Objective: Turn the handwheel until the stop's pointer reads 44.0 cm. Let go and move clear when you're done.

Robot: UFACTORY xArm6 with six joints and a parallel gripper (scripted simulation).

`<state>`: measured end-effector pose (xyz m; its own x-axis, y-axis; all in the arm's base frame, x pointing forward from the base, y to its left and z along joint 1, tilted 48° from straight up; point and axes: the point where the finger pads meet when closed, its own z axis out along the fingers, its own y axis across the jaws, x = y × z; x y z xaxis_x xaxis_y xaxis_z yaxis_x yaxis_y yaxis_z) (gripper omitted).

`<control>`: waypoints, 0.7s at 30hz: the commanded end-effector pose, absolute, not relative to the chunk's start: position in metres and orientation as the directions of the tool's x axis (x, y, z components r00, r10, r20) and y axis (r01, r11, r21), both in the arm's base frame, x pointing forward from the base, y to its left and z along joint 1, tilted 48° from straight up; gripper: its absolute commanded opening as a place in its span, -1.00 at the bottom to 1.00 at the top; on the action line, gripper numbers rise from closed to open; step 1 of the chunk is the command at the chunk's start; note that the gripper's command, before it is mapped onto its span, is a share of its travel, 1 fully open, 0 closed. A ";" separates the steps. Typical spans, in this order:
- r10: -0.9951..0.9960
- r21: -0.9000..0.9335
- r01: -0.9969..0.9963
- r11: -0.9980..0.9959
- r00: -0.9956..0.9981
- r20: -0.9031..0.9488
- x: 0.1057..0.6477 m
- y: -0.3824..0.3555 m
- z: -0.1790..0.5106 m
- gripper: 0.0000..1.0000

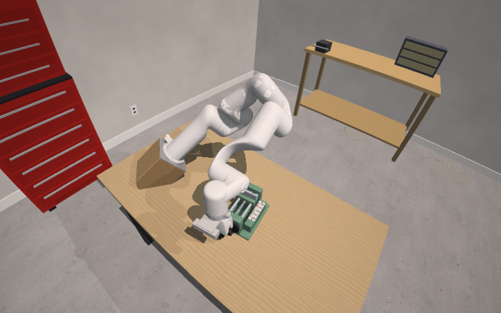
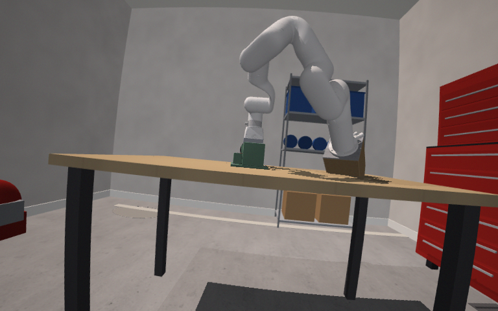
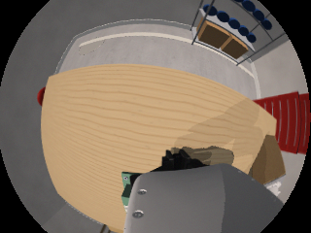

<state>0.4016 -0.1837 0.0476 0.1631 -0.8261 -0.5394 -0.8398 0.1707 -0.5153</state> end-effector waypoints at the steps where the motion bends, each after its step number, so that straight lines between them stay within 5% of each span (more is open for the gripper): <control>1: -0.827 -0.516 -0.839 0.171 0.162 -0.538 0.396 -0.186 0.048 -0.88; 21: -0.827 -0.516 -0.839 0.171 0.162 -0.538 0.385 -0.190 0.051 -0.88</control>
<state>0.3863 -0.1884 0.0502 0.1633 -0.8262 -0.5392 -0.8396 0.1707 -0.5157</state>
